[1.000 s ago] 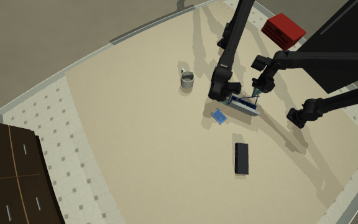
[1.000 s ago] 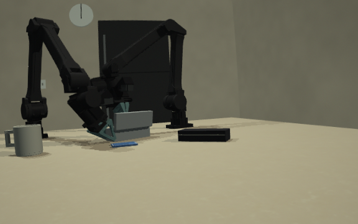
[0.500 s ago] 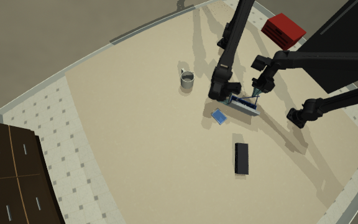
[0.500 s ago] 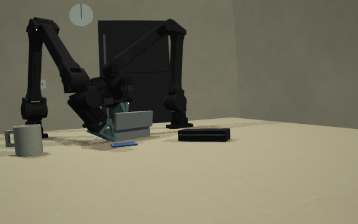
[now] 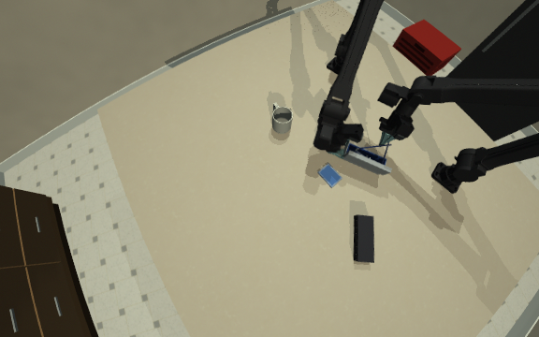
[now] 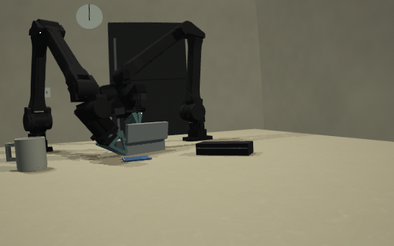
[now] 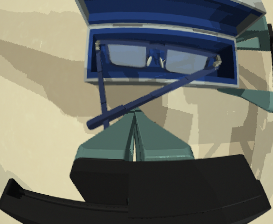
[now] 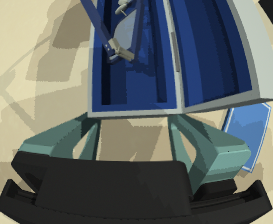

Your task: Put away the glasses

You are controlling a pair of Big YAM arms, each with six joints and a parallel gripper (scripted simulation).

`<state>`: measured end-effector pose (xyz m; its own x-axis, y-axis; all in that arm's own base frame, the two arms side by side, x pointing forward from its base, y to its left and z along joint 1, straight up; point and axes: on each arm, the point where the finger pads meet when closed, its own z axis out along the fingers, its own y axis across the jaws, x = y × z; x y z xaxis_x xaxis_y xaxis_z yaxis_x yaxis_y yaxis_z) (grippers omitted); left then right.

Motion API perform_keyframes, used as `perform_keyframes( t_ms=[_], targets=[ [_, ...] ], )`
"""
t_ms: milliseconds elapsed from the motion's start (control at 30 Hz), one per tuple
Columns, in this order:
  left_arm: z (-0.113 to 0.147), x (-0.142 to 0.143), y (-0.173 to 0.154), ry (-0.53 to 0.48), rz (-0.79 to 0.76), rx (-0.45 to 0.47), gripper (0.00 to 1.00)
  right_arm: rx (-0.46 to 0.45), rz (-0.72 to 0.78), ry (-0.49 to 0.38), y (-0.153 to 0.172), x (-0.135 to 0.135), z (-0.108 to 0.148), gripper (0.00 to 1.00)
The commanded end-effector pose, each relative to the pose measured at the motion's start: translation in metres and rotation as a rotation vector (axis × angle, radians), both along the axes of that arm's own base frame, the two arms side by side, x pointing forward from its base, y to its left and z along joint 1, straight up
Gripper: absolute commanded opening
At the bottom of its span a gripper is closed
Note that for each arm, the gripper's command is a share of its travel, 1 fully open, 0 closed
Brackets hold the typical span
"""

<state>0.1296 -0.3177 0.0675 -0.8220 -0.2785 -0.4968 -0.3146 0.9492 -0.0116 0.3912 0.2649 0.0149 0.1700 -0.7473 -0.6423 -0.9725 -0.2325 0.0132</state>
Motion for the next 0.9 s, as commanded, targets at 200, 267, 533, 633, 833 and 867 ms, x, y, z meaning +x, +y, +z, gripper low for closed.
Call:
perform_keyframes(
  t_ms=[200, 267, 533, 633, 833, 867],
  targets=[
    [-0.0121, 0.0101, 0.0234, 0.004, 0.023, 0.073, 0.00, 0.017, 0.014, -0.035, -0.0017, 0.0077, 0.0126, 0.57],
    [-0.0121, 0.0101, 0.0234, 0.004, 0.023, 0.073, 0.00, 0.017, 0.014, -0.035, -0.0017, 0.0077, 0.0126, 0.57],
    [-0.0123, 0.0102, 0.0234, 0.003, 0.023, 0.074, 0.00, 0.017, 0.014, -0.035, -0.0017, 0.0077, 0.0126, 0.57],
    [-0.0123, 0.0102, 0.0234, 0.003, 0.023, 0.074, 0.00, 0.017, 0.014, -0.035, -0.0017, 0.0077, 0.0126, 0.57],
    [-0.0153, 0.0125, 0.0211, -0.001, 0.020, 0.047, 0.00, 0.016, 0.020, -0.032, 0.0000, 0.0048, 0.0116, 0.57],
    [-0.0138, 0.0128, 0.0218, -0.002, 0.020, 0.041, 0.00, 0.014, 0.021, -0.029, -0.0003, 0.0028, 0.0104, 0.57]
  ],
)
